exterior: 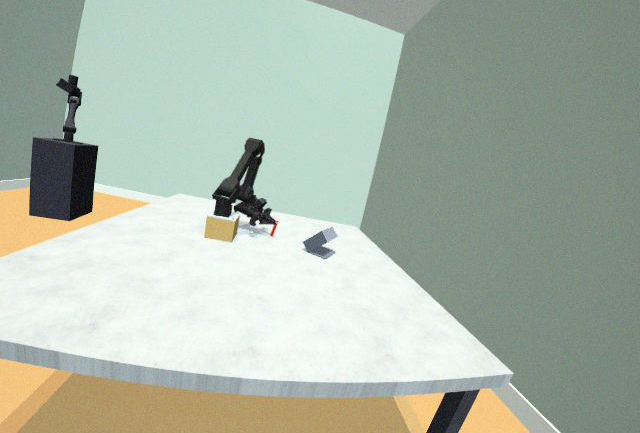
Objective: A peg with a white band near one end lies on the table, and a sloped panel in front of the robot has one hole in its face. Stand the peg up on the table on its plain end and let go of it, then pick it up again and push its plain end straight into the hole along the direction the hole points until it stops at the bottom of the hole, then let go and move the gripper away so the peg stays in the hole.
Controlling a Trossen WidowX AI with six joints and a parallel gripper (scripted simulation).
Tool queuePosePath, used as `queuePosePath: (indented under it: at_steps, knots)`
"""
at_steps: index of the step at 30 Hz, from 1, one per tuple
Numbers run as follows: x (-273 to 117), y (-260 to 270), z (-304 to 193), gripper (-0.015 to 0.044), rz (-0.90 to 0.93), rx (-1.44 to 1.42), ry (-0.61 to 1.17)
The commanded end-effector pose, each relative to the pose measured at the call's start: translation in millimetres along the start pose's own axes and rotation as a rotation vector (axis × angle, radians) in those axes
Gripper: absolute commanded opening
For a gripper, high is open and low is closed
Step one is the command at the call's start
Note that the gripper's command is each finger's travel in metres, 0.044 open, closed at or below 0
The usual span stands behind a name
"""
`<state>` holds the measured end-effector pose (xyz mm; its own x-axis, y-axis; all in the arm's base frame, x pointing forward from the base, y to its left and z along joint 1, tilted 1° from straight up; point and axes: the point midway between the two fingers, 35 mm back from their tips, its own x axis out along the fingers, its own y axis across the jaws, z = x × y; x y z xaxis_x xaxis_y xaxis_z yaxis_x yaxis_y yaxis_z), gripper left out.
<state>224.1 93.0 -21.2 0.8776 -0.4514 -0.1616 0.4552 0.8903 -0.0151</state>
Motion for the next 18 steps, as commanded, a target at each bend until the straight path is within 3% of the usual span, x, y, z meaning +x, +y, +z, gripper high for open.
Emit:
queuePosePath:
  at_steps: [1,18]
  knots:
    - [-0.6,1.8,0.8,0.0049,0.0,0.009,0.0]
    - [-1.6,-0.9,-3.7,0.0049,-0.001,-0.007,-0.002]
